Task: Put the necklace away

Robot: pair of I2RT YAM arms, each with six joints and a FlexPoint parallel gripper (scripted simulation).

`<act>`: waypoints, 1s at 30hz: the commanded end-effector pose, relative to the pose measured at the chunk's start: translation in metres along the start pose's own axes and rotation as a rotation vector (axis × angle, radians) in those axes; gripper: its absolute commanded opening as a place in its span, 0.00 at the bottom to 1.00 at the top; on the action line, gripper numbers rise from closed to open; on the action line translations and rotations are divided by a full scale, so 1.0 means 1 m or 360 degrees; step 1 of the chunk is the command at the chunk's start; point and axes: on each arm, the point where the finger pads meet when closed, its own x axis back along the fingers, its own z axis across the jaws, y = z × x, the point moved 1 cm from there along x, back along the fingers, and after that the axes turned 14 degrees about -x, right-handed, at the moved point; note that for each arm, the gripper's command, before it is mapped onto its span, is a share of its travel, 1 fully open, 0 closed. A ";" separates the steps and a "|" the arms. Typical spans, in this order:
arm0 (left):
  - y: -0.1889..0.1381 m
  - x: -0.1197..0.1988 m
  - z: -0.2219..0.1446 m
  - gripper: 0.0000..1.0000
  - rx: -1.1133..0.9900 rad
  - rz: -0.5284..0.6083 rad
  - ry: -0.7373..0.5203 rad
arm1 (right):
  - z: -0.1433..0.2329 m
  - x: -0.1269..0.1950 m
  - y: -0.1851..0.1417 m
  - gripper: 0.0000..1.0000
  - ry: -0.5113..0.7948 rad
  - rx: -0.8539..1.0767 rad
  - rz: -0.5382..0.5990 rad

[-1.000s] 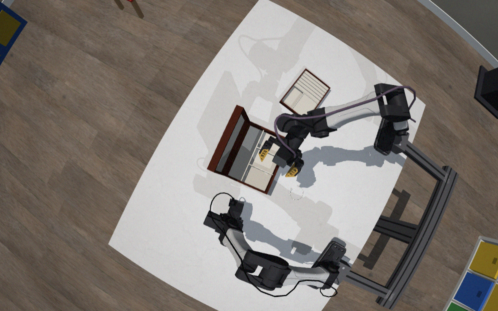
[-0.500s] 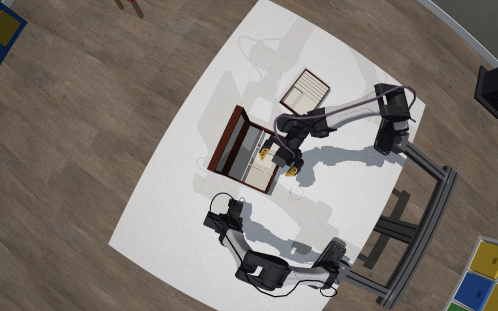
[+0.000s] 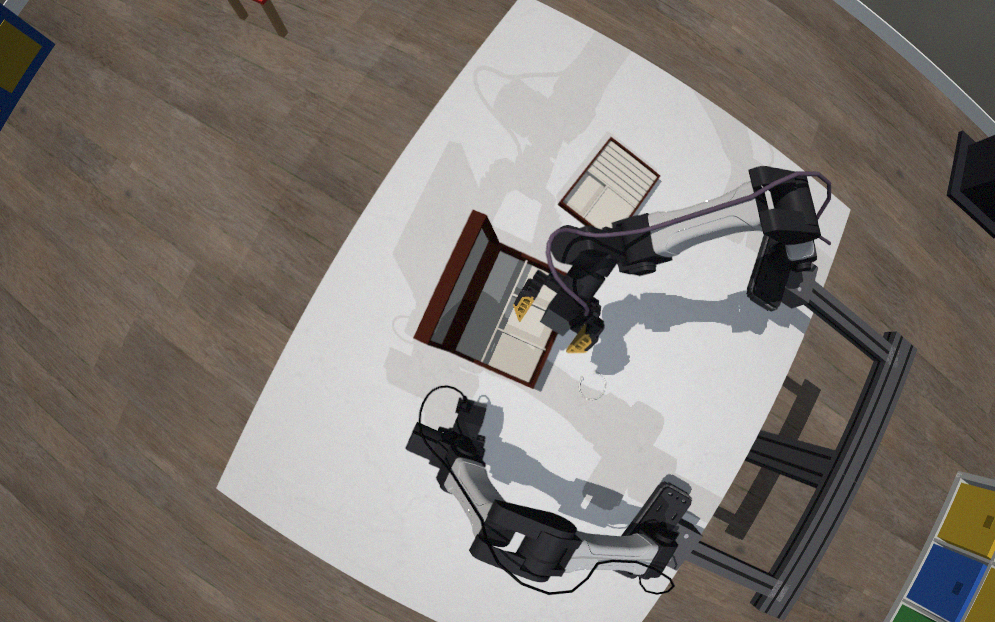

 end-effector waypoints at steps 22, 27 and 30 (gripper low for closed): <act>0.001 0.155 0.015 0.00 0.0004 0.0021 0.0034 | 0.002 0.017 0.053 1.00 0.0004 0.0169 -0.0126; 0.002 0.186 0.014 0.00 0.0004 0.0020 0.0034 | 0.002 0.017 0.053 1.00 0.0004 0.0169 -0.0126; 0.002 0.201 0.014 0.00 0.0004 0.0020 0.0034 | 0.002 0.017 0.053 1.00 0.0004 0.0169 -0.0127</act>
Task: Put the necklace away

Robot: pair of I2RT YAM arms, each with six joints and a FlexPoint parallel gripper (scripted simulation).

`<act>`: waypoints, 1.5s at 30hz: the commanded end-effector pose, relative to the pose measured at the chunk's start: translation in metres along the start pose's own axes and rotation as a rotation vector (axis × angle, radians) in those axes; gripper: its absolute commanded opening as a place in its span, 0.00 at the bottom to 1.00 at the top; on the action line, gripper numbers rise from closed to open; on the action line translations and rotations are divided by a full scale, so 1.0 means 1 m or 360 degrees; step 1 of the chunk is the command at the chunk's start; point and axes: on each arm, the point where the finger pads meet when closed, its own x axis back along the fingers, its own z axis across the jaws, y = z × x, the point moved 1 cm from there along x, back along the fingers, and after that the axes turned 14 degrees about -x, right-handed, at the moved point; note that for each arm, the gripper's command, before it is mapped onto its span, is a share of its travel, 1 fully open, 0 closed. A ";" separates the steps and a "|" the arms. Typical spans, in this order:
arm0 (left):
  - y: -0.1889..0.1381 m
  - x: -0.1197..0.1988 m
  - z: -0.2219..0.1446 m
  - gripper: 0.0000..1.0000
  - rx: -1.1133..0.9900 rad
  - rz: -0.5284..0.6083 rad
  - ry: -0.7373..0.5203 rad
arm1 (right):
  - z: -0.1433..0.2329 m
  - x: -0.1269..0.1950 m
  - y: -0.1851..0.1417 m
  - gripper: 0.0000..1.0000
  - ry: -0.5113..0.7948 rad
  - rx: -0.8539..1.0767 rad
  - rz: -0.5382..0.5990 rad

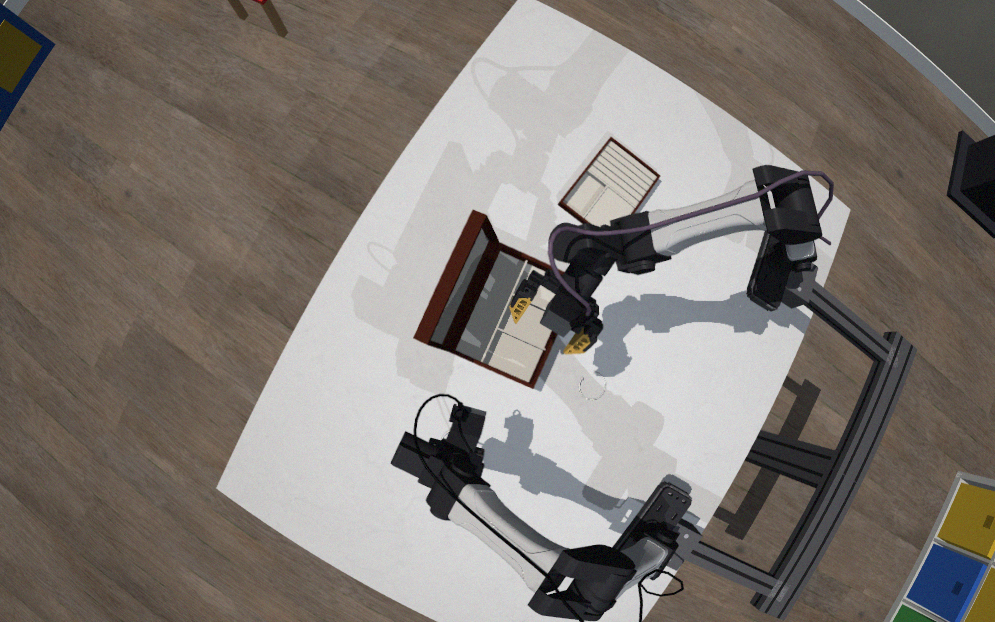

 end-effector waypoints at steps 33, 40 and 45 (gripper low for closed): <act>0.000 0.132 0.001 0.00 0.0002 0.0010 0.0015 | 0.000 0.001 0.011 1.00 0.0002 0.0047 -0.0037; 0.000 0.132 0.001 0.00 0.0002 0.0010 0.0015 | 0.000 0.001 0.011 1.00 0.0002 0.0047 -0.0037; 0.001 0.140 0.000 0.00 0.0003 0.0010 0.0015 | -0.001 0.008 0.049 1.00 0.0019 0.0096 -0.0199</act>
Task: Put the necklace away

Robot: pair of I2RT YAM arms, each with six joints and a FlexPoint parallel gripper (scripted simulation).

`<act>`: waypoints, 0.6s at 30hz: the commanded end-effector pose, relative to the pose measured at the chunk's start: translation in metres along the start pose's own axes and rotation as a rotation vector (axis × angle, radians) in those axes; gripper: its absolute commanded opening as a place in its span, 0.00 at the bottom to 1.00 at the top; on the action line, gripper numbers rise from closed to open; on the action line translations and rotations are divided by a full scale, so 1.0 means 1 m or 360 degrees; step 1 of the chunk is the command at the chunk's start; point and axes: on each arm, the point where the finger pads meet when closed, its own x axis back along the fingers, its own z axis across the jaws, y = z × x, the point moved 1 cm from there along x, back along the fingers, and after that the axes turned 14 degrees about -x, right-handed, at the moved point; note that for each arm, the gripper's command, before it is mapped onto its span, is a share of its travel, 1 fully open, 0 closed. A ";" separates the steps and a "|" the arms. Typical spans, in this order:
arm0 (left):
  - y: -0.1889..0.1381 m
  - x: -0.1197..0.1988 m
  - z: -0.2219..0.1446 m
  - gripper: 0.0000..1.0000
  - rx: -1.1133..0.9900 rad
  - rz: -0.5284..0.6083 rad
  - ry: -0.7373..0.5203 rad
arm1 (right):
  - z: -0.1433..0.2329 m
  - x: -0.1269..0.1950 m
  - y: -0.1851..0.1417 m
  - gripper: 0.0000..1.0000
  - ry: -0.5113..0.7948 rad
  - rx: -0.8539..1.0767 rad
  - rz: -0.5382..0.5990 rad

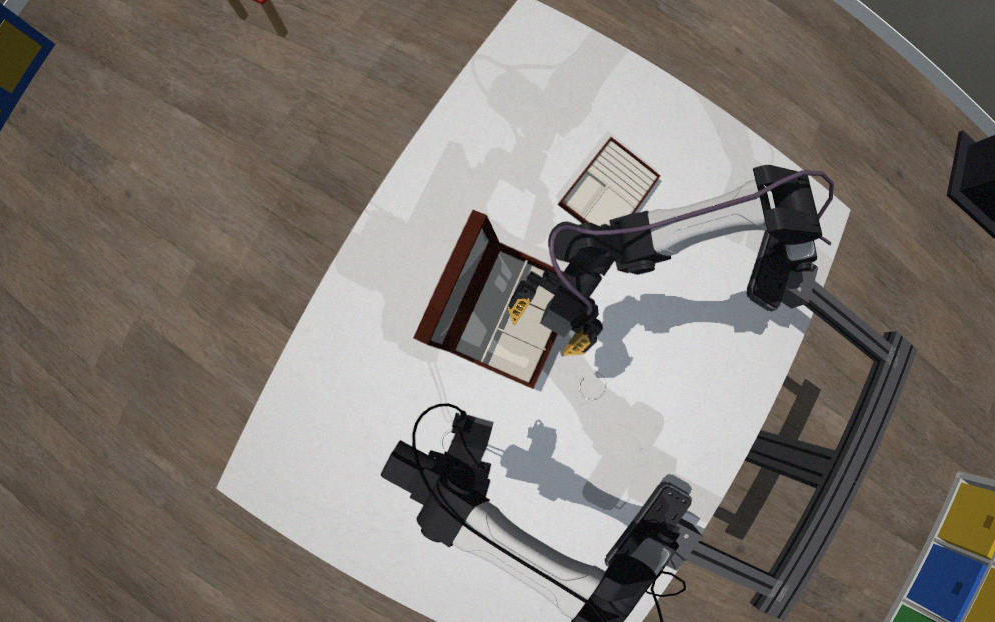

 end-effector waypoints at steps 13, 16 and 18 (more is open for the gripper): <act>0.000 0.053 0.004 0.00 0.0008 0.0014 0.0131 | -0.001 0.014 0.072 1.00 0.0016 0.0125 -0.0290; 0.000 0.053 0.004 0.00 0.0008 0.0014 0.0130 | 0.000 0.019 0.064 1.00 0.0010 0.0086 -0.0279; 0.000 0.053 0.004 0.00 0.0007 0.0013 0.0130 | 0.001 0.026 0.064 1.00 0.0002 0.0064 -0.0286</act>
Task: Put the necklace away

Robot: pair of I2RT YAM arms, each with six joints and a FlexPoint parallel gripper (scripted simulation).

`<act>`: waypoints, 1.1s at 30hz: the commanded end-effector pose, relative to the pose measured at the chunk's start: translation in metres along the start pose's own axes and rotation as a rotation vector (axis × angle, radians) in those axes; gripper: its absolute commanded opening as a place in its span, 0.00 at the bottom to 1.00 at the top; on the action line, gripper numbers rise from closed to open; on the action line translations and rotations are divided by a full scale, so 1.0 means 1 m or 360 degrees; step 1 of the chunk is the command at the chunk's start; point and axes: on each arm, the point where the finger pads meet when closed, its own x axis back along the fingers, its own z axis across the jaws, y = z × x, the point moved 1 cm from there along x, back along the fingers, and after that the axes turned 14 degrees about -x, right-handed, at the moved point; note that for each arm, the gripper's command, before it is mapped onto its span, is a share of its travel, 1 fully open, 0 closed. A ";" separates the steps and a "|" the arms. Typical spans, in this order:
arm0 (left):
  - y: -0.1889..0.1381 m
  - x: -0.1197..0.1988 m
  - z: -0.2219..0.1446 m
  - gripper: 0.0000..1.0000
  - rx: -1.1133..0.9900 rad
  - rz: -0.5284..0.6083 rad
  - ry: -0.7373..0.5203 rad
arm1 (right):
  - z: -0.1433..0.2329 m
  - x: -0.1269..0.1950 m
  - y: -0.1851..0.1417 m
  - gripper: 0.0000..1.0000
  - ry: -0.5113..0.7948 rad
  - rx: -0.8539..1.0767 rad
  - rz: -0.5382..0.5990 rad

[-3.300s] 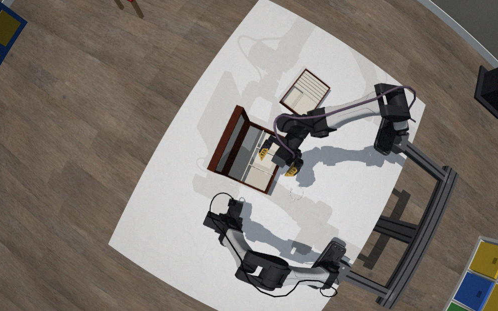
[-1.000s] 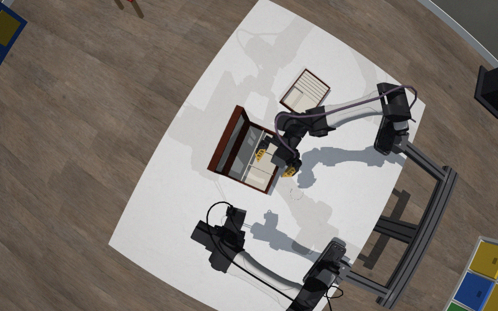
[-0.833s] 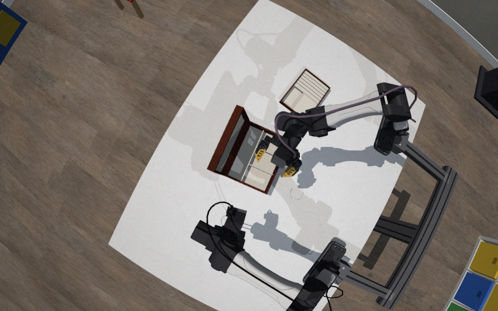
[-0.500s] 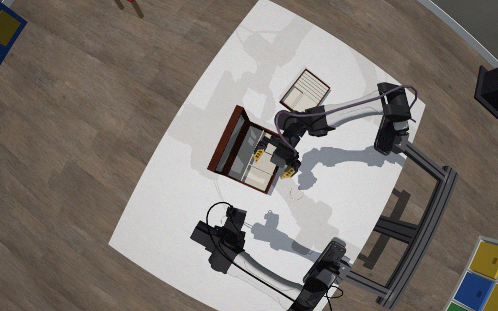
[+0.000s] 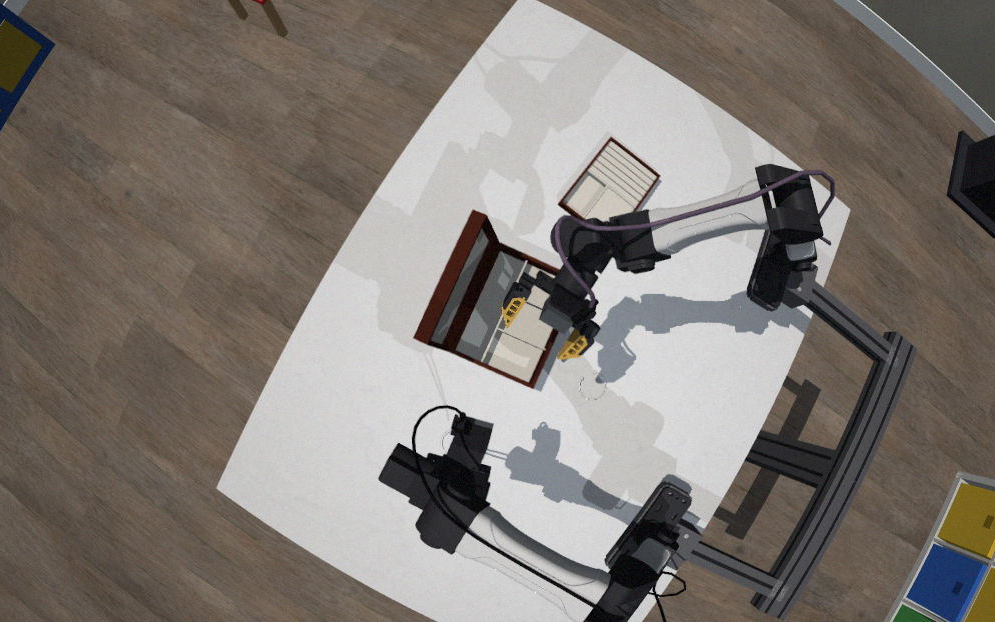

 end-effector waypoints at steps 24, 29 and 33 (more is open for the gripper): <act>0.000 0.030 0.008 0.00 0.0013 0.0015 0.0138 | 0.102 0.190 0.051 1.00 -0.0254 -0.0165 -0.0436; 0.003 0.027 0.010 0.00 0.0019 0.0019 0.0159 | 0.131 0.218 0.034 1.00 -0.0306 -0.0191 -0.0514; 0.009 0.023 0.010 0.00 0.0021 0.0025 0.0177 | 0.150 0.230 0.015 1.00 -0.0339 -0.0214 -0.0560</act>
